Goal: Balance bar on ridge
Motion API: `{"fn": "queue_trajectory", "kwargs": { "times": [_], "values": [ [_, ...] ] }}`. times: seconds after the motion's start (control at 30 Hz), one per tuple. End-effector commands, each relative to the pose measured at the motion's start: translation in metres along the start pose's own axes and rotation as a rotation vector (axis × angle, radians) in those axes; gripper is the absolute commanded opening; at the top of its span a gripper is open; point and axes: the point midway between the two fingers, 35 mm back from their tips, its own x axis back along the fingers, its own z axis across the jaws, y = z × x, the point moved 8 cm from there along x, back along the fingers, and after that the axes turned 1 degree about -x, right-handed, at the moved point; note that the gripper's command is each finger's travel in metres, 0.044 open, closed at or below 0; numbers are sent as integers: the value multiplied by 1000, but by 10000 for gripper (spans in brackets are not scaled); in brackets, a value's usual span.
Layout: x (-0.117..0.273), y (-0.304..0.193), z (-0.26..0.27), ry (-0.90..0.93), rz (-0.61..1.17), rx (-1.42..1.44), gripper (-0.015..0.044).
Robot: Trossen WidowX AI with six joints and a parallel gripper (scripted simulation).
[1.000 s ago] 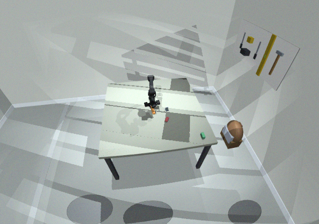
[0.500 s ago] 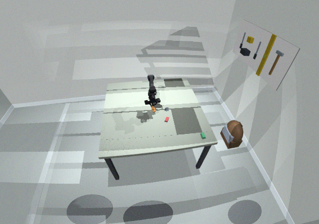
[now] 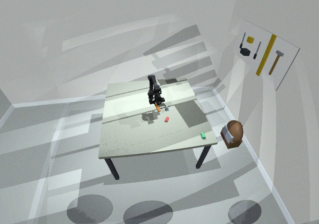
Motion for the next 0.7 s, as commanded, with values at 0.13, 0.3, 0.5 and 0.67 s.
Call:
{"fn": "queue_trajectory", "kwargs": {
  "times": [0.13,0.3,0.5,0.67],
  "values": [
    [1,0,32,7,-1,14,0],
    [2,-2,51,9,-1,24,0],
    [2,-7,74,11,-1,37,0],
    [2,-12,92,13,0,48,0]
  ]
}}
